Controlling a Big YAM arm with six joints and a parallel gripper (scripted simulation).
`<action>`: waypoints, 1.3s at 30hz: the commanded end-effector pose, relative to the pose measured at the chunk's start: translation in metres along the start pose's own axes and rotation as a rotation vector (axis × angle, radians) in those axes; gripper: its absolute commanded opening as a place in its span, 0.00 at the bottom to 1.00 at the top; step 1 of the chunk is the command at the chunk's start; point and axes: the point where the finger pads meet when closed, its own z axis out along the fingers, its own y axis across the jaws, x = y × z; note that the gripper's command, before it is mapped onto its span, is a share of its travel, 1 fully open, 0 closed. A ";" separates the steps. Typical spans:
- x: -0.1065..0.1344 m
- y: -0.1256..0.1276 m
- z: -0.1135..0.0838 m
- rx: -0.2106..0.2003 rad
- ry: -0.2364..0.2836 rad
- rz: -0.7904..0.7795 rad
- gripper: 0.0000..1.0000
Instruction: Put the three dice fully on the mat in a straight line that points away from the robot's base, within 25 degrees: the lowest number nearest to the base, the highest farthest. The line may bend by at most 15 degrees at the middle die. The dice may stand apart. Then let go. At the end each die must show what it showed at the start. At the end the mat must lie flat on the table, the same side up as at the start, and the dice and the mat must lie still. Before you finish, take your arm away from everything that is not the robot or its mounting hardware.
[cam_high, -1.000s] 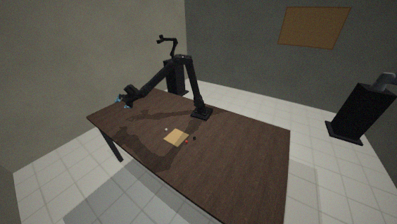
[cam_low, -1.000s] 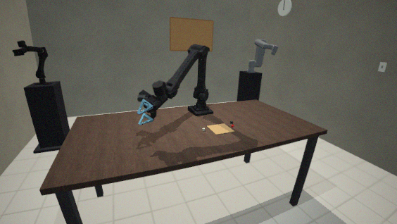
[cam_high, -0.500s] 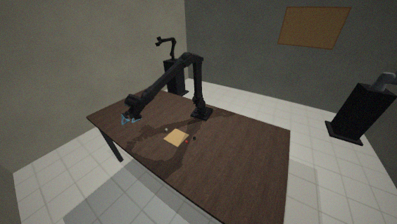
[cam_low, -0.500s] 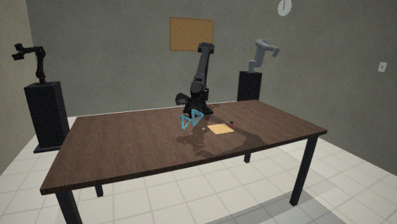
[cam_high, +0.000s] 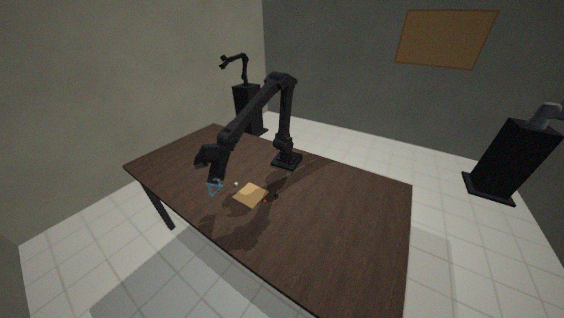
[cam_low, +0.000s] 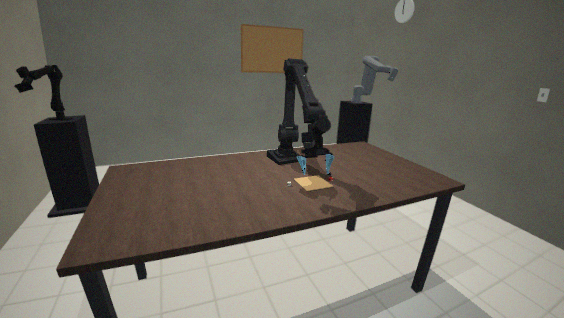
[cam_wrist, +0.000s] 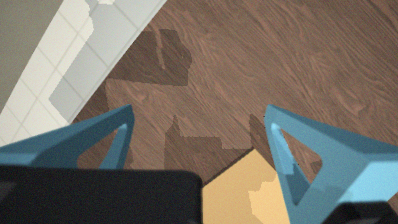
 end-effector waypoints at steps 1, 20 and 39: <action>0.025 0.015 -0.025 -0.014 0.039 -0.155 1.00; 0.211 0.029 -0.118 -0.044 0.395 -0.860 1.00; 0.255 0.013 -0.150 -0.052 0.499 -1.093 1.00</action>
